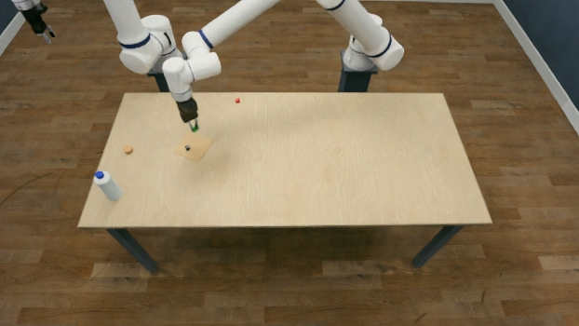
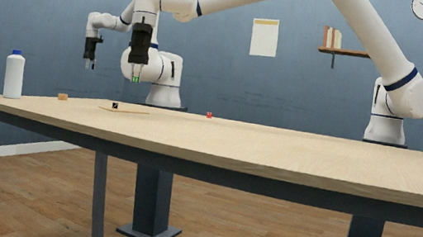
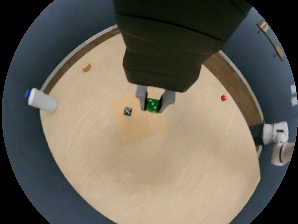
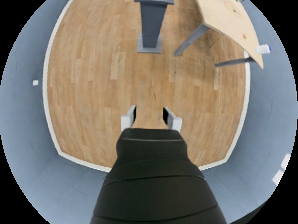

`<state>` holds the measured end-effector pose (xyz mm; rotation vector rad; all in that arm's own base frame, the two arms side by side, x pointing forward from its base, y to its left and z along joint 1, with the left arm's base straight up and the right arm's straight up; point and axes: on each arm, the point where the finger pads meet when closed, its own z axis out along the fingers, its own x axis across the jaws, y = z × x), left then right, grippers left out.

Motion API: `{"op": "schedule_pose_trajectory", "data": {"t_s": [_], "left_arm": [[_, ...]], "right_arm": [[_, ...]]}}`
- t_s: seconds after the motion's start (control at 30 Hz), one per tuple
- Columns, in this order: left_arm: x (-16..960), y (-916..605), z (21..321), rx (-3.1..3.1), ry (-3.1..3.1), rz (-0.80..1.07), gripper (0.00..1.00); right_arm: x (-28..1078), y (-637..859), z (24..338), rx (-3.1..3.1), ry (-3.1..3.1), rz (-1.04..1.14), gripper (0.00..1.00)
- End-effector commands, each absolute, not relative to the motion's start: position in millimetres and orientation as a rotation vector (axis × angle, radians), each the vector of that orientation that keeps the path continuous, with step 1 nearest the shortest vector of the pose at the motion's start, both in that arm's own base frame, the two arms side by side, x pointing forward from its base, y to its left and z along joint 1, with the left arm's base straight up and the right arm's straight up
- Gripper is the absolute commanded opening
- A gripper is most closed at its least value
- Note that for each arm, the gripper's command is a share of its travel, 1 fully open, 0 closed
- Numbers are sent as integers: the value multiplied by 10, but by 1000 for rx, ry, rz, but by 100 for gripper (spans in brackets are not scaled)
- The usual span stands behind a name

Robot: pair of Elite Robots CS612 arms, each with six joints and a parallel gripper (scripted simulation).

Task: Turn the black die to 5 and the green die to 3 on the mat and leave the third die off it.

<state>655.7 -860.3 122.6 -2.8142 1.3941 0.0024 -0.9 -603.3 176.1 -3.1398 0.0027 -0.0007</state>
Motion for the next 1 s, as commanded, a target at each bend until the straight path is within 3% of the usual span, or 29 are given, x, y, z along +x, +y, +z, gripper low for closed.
{"op": "schedule_pose_trajectory", "data": {"t_s": [0.0,0.57,0.97], "left_arm": [[6565,-8617,1240,-2815,1394,0,40],[6565,-8617,1168,-2815,1394,0,40],[6565,-8617,670,-2815,1394,0,40]], "right_arm": [[-10,-6040,1770,-3141,3,0,100],[-10,-6040,1770,-3141,3,0,100],[-10,-6040,1770,-3141,3,0,100]]}}
